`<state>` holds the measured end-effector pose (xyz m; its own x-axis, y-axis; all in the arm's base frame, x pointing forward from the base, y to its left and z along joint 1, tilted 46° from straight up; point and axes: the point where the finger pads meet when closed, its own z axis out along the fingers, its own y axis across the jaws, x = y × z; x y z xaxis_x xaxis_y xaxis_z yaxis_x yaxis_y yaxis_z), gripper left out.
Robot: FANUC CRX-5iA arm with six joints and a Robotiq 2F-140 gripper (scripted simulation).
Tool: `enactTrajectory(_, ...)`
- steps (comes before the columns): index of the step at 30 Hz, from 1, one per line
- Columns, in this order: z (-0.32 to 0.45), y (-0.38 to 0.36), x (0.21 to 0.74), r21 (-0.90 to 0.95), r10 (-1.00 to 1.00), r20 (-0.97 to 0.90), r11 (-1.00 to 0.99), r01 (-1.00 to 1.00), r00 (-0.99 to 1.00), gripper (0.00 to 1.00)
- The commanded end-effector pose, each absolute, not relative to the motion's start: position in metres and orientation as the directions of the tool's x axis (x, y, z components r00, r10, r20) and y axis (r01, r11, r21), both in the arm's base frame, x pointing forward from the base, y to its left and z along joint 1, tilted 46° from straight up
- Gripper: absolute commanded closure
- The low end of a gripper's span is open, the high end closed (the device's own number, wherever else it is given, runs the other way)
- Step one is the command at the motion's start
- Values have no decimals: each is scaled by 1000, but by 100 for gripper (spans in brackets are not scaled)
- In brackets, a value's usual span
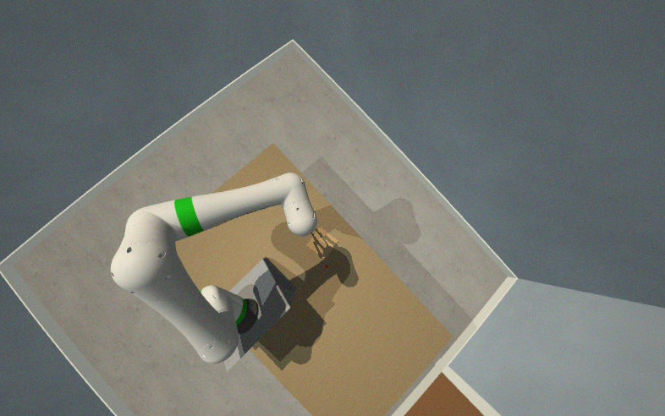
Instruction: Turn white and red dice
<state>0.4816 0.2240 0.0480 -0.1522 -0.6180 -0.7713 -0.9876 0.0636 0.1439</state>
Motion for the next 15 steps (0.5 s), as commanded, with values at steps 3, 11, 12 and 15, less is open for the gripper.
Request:
enactTrajectory(3, 52, 226, 481, 159, -697, -700, 63, -985, -157, 0)
enactTrajectory(11, 52, 226, 481, 159, -697, -700, 63, -985, -157, 0)
enactTrajectory(12, 52, 226, 481, 159, -697, -700, 63, -985, -157, 0)
enactTrajectory(15, 43, 232, 479, 158, -697, -700, 56, -986, -152, 0)
